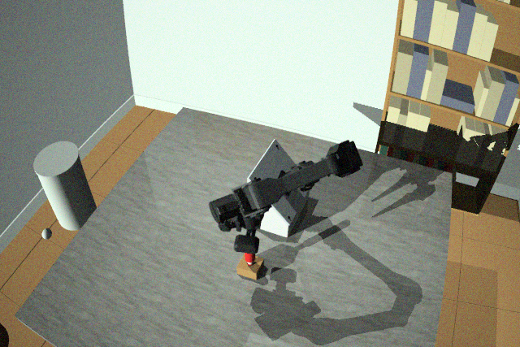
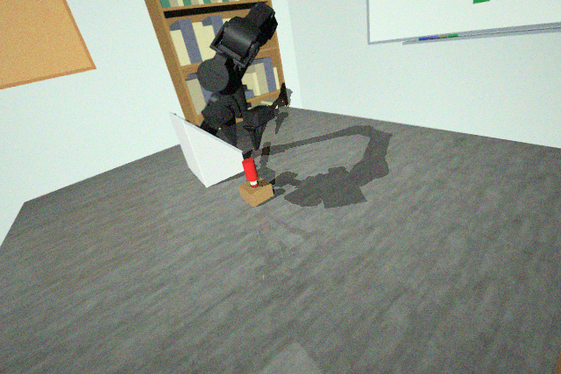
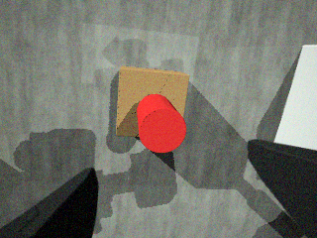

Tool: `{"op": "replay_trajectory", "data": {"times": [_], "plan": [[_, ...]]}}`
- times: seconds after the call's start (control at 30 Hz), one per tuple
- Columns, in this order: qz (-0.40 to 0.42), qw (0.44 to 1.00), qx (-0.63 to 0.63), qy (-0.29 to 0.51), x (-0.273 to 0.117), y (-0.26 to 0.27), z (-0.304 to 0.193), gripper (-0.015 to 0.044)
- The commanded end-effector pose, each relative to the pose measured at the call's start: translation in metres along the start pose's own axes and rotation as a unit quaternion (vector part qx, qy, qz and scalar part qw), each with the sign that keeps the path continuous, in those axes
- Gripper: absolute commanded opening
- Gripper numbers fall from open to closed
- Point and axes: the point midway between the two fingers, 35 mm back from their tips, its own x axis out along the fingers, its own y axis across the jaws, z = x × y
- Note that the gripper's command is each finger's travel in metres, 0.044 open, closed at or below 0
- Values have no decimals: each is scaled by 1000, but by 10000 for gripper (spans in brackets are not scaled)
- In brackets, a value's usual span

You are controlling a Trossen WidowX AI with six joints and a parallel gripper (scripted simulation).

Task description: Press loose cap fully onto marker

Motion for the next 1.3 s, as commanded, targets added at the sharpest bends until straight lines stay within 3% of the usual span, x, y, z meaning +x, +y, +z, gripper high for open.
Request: {"op": "replay_trajectory", "data": {"times": [0.0,0.13,0.37,1.27], "plan": [[0,987,-161,-3,-2,0,1,282],[0,938,-348,-3,1,0,2,177],[0,790,-612,-2,5,0,3,0],[0,786,-619,-2,10,0,3,0]]}}
